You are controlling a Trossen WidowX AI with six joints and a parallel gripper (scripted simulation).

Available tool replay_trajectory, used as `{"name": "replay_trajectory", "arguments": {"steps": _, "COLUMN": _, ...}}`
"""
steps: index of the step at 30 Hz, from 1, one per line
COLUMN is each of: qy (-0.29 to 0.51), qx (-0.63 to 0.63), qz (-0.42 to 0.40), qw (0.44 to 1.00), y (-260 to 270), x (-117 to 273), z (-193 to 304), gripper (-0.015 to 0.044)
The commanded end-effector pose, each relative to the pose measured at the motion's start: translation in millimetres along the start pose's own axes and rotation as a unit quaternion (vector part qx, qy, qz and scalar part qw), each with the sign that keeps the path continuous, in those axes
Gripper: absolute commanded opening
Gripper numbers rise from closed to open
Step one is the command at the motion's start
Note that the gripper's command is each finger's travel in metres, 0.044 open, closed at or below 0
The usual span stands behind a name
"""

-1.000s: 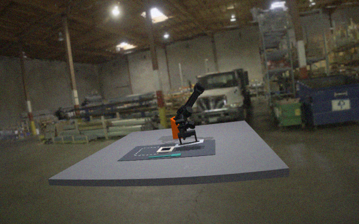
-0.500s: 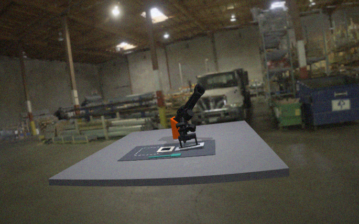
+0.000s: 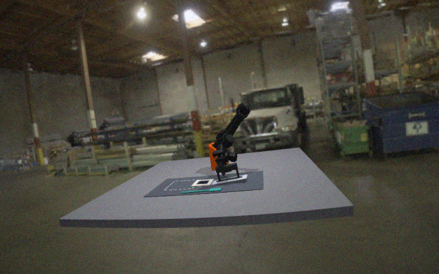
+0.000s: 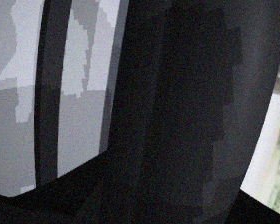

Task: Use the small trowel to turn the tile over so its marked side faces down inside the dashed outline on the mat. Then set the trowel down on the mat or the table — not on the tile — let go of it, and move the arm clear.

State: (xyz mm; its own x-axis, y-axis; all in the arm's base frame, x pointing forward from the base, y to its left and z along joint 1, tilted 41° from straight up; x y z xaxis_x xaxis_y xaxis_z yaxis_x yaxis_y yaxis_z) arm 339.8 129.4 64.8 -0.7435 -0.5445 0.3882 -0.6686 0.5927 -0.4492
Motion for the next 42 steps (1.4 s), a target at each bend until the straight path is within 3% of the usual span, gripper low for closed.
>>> {"name": "replay_trajectory", "arguments": {"steps": 1, "qy": 0.005, "qx": 0.0, "qz": 0.001, "qw": 1.0, "y": -1, "x": 1, "z": 9, "gripper": 0.0}}
{"name": "replay_trajectory", "arguments": {"steps": 27, "qy": 0.015, "qx": 0.013, "qz": 0.003, "qw": 1.0, "y": -9, "x": 6, "z": 35, "gripper": 0.0}}
{"name": "replay_trajectory", "arguments": {"steps": 42, "qy": 0.038, "qx": 0.041, "qz": 0.006, "qw": 0.998, "y": -46, "x": 36, "z": 44, "gripper": 0.0}}
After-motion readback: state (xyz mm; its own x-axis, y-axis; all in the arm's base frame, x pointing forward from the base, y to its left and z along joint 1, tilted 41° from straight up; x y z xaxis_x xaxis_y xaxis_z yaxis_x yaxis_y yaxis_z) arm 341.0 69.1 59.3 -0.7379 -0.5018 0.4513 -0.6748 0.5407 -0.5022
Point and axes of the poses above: the point midway between the two fingers, 35 mm back from their tips, its own x axis back along the fingers, its own y axis across the jaws, z = x × y, the point moved 6 cm from there along x, back along the fingers, and after that the axes turned 8 degrees about -x, right-handed, at the moved point
